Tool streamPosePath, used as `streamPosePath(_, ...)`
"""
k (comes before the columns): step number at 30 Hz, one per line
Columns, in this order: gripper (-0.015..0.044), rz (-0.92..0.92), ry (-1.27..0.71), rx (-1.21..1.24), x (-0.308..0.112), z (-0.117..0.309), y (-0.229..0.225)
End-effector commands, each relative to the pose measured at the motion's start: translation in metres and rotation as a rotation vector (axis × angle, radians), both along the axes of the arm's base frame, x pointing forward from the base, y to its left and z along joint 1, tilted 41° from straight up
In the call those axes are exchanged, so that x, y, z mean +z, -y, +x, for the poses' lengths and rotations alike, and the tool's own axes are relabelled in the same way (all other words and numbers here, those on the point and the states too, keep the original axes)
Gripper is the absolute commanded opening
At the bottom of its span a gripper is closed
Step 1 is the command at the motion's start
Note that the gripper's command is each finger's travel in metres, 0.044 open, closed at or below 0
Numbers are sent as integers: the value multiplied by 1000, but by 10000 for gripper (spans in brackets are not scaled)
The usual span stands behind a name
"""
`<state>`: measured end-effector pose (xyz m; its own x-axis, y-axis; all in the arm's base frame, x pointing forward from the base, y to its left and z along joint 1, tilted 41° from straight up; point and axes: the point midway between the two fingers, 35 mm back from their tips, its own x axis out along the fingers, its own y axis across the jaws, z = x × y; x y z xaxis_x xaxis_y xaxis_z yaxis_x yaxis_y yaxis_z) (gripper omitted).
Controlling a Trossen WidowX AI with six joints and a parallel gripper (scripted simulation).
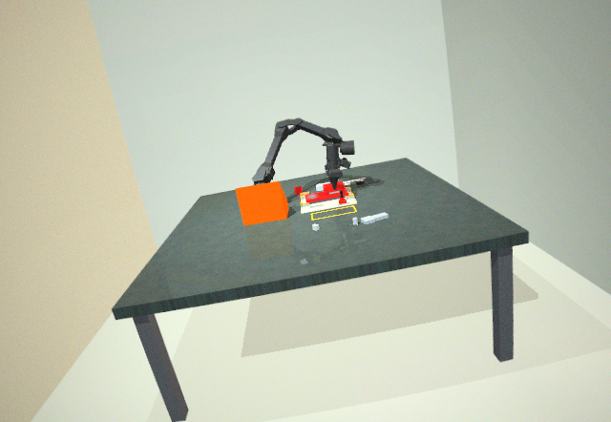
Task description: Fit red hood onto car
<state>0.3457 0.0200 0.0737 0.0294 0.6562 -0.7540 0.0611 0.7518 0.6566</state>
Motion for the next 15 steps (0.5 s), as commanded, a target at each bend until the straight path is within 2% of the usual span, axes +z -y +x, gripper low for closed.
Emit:
streamPosePath(1, 0, 1, -1, -1, -2, 1, -2)
streamPosePath(15, 0, 1, 0, -1, -7, 2, -6)
